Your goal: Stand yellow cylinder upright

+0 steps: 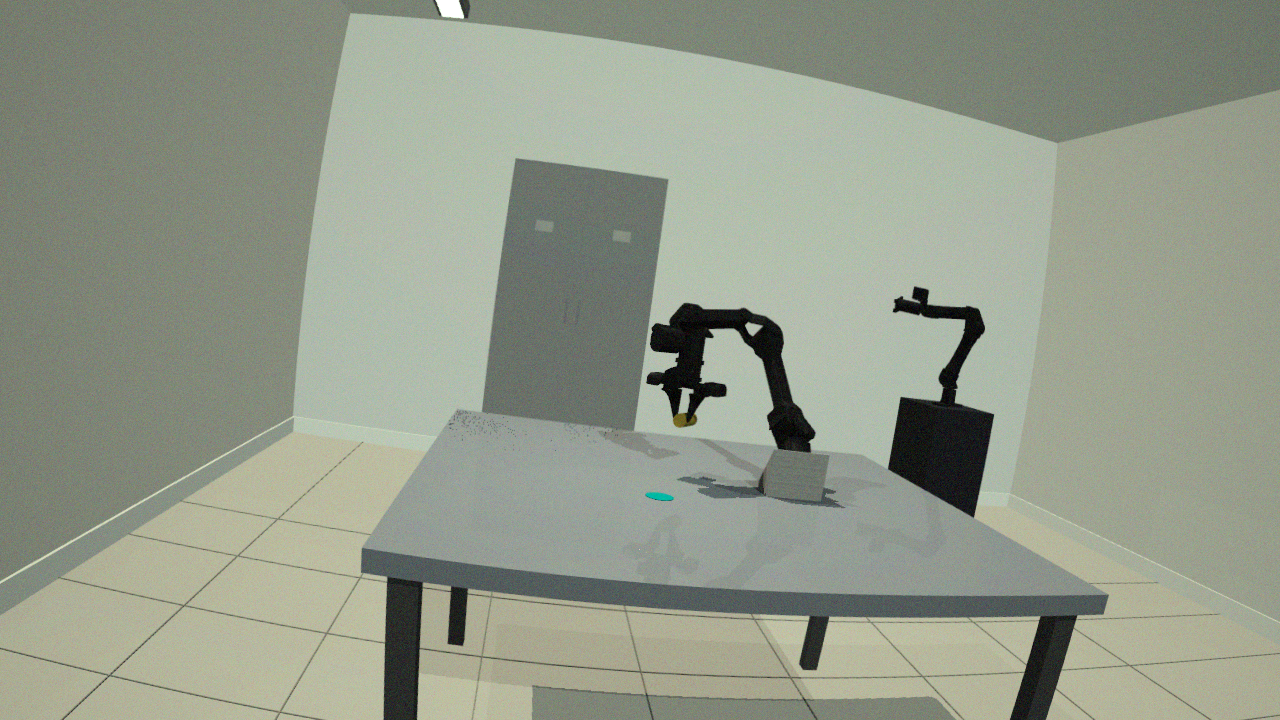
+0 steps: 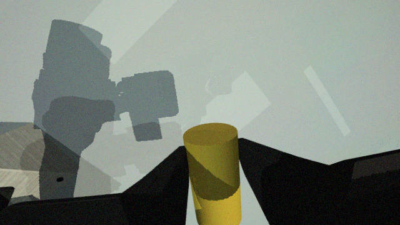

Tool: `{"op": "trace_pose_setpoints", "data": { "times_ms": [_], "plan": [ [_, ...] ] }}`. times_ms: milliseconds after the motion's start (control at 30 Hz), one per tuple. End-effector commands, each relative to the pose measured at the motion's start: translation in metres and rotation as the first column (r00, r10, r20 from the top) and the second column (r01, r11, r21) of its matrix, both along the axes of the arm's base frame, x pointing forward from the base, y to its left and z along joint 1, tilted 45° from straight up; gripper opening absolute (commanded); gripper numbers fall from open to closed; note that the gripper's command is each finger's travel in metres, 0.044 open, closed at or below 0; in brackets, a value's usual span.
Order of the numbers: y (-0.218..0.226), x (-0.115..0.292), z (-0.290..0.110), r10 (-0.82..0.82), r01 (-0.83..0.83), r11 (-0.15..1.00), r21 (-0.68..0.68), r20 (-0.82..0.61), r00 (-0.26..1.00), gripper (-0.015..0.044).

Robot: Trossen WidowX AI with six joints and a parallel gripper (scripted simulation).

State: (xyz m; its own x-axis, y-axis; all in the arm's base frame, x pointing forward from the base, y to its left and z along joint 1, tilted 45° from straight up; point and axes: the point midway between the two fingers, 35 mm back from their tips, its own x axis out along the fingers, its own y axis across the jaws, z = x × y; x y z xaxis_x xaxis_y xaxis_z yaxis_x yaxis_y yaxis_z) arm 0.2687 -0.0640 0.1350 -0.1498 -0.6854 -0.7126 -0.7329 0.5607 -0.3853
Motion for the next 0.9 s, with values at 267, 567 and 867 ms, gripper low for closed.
{"op": "trace_pose_setpoints", "data": {
  "times_ms": [267,567,867],
  "plan": [
    [0.022,0.024,-0.015,0.023,-0.023,1.000,0.016,-0.018,1.000,0.0105],
    [0.039,0.040,-0.029,0.043,-0.042,0.999,0.025,-0.034,0.999,0.0105],
    [0.057,0.055,-0.044,0.062,-0.060,0.998,0.032,-0.050,0.997,0.0105]
  ]
}}
